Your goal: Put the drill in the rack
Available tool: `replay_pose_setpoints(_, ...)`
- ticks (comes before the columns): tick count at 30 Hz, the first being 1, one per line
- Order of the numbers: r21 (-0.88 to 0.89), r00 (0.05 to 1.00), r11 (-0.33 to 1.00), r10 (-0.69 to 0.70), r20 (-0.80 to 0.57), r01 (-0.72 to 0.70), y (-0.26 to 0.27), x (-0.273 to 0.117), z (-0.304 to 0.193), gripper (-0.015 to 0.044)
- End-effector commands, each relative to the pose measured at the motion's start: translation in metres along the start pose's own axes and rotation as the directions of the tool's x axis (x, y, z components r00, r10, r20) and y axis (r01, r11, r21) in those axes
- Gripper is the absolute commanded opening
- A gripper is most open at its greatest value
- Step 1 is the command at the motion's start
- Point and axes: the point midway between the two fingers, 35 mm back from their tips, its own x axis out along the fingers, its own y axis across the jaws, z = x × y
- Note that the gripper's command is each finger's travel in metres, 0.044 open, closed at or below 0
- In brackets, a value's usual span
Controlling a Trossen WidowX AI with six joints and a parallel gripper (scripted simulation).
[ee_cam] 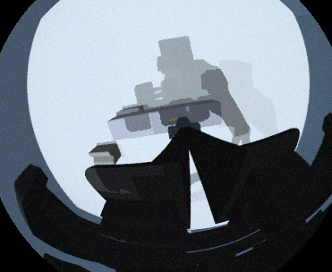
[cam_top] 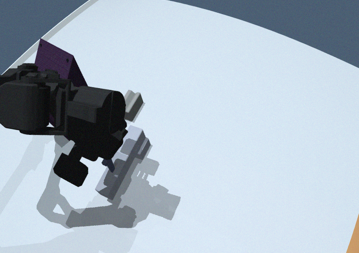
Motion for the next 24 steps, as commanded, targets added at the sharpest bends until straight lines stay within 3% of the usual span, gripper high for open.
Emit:
replay_pose_setpoints(1,0.022,0.998,1.000,-0.007,-0.058,0.009,-0.0061,0.0233,-0.0078,0.0000)
replay_pose_setpoints(24,0.022,0.998,1.000,-0.008,-0.058,0.009,-0.0076,0.0292,-0.0077,0.0000)
